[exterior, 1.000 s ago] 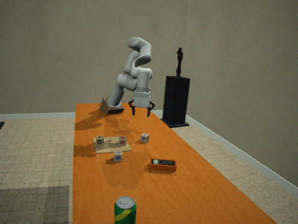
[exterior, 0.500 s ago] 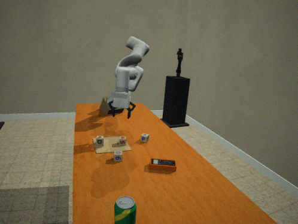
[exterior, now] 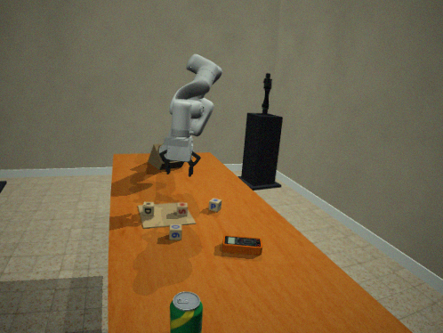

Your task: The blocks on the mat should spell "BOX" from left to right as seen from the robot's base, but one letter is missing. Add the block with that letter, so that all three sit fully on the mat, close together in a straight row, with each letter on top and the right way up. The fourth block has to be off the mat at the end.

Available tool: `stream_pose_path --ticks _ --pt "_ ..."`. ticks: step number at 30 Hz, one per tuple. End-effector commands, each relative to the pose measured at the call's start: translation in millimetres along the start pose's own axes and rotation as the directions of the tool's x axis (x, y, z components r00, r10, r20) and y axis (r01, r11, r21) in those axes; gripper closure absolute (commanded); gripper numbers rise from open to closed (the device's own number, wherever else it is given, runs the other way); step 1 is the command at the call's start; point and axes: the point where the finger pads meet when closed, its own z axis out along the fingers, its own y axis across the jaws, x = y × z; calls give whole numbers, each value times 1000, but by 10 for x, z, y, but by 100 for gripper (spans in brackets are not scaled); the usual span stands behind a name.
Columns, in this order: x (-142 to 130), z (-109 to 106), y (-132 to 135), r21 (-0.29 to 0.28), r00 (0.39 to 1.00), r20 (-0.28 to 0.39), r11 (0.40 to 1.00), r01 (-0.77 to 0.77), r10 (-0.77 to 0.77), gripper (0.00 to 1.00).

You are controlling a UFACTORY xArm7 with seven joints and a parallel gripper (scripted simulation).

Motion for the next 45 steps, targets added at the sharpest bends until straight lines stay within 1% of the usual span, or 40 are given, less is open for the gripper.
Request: stream_pose_path --ticks 1,38,40,41,43,45 --pt "15 -16 0 0 1000 -4 1000 0 0 0" --pt "19 -17 -1 0 1000 -4 1000 0 0 0" --pt "95 -26 -23 1 1000 -4 1000 1 -1 0" --pt "185 -36 -48 1 1000 -3 1000 3 -3 0" --pt "185 -36 -48 1 1000 -3 1000 3 -3 0" --pt "473 -58 -118 2 1000 -1 1000 7 -7 0"
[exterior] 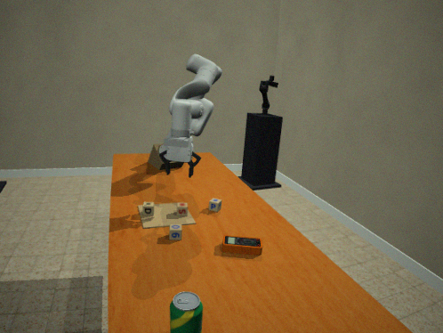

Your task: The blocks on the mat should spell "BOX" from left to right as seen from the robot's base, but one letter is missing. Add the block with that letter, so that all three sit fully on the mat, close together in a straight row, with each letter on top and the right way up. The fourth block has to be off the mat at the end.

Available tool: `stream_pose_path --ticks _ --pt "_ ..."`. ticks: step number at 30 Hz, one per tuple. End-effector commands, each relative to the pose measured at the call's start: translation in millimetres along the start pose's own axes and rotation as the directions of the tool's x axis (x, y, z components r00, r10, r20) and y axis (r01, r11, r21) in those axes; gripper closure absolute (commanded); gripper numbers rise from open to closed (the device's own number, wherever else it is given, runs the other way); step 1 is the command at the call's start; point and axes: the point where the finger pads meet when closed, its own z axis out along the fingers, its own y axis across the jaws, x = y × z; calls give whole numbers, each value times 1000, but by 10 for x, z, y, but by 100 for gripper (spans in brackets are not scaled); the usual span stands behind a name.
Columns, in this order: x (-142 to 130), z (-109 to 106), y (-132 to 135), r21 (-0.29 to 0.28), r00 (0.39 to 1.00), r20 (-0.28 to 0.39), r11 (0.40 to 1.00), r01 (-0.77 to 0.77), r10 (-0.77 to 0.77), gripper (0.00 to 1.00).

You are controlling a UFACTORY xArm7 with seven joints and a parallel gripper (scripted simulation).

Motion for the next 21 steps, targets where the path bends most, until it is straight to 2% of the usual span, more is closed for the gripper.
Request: stream_pose_path --ticks 1,13,21 --pt "520 -46 -116 1 1000 0 1000 6 -6 0" --pt "1601 31 -172 0 1000 -3 1000 -1 1 0" --pt "1667 42 -164 0 1000 -4 1000 -3 3 0"
